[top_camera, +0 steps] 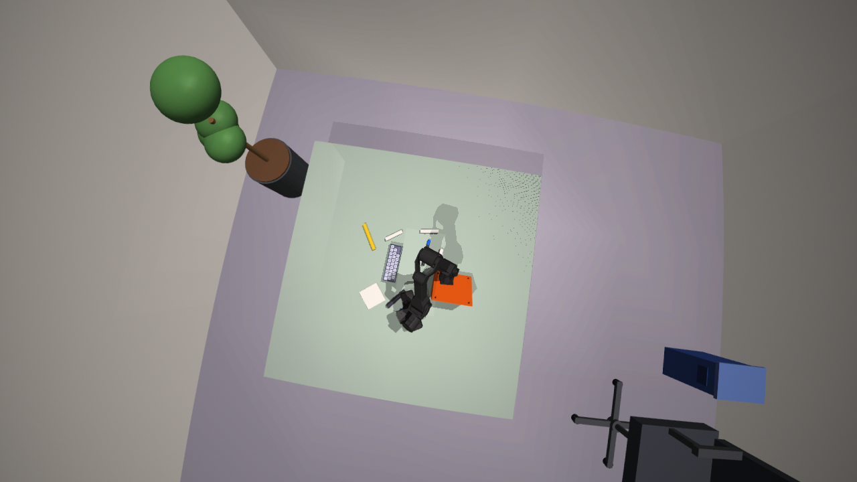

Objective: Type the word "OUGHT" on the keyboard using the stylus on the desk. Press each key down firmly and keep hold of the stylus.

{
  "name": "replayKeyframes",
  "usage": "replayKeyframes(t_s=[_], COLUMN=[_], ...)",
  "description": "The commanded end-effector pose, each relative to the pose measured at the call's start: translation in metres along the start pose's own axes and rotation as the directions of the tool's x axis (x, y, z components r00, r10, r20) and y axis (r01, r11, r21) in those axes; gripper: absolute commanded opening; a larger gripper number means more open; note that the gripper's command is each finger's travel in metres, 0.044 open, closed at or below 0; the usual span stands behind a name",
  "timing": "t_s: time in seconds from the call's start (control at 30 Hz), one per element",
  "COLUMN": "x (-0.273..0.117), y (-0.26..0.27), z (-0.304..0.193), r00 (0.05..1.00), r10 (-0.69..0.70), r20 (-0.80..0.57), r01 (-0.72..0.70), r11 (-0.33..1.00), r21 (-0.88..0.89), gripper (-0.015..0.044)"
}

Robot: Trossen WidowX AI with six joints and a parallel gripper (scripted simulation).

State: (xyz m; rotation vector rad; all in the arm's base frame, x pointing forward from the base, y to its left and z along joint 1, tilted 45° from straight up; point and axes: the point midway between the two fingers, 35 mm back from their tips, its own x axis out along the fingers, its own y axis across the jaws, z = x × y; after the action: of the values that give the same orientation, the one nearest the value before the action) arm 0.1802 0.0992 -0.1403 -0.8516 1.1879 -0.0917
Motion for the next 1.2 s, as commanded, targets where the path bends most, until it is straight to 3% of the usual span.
replayKeyframes(t_s=[0.0, 0.87, 1.03, 1.17], x=[0.003, 0.015, 0.014, 0.014], y=[-0.001, -0.002, -0.001, -0.001], z=[-0.003, -0.010, -0.009, -0.009], r00=[1.000, 1.000, 1.000, 1.000], r10=[-0.005, -0.006, -0.002, -0.002], r20=[-0.002, -0.002, -0.002, -0.002], r01=[0.005, 0.006, 0.002, 0.002], r11=[1.000, 1.000, 1.000, 1.000], r21=[-0.008, -0.008, -0.002, -0.002], gripper=[0.0150, 0.0150, 0.0019, 0.0000])
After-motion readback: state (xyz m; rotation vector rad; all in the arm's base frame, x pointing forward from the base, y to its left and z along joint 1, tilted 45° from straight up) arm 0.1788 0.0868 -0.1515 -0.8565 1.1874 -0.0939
